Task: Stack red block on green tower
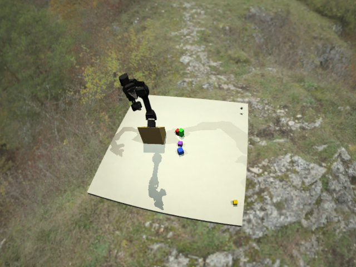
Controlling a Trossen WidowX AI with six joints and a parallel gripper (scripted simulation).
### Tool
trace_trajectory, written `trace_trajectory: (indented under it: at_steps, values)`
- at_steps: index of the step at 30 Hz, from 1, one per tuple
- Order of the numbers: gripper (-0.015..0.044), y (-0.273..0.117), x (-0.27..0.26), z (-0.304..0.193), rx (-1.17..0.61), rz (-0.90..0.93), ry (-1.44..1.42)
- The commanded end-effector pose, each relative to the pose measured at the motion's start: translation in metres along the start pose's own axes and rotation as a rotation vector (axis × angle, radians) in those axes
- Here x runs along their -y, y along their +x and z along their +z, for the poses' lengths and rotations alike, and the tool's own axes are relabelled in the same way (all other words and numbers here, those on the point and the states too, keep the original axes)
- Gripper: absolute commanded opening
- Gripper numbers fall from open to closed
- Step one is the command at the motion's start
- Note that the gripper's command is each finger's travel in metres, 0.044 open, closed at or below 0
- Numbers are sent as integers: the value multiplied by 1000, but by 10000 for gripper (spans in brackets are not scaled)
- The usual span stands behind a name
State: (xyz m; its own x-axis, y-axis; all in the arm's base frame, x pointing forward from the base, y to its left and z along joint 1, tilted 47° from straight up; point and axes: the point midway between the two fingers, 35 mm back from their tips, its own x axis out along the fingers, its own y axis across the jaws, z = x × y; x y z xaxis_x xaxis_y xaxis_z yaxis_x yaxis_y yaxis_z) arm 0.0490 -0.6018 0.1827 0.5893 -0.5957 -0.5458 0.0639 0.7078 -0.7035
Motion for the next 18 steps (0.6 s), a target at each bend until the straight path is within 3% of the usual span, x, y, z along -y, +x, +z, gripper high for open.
trace_trajectory:
  at_steps: [1,5,18]
  values:
    - [426,0,0,1,1,1,2]
    - [440,8,-8,27,29,30,52]
    - [440,48,-97,191,173,316,368]
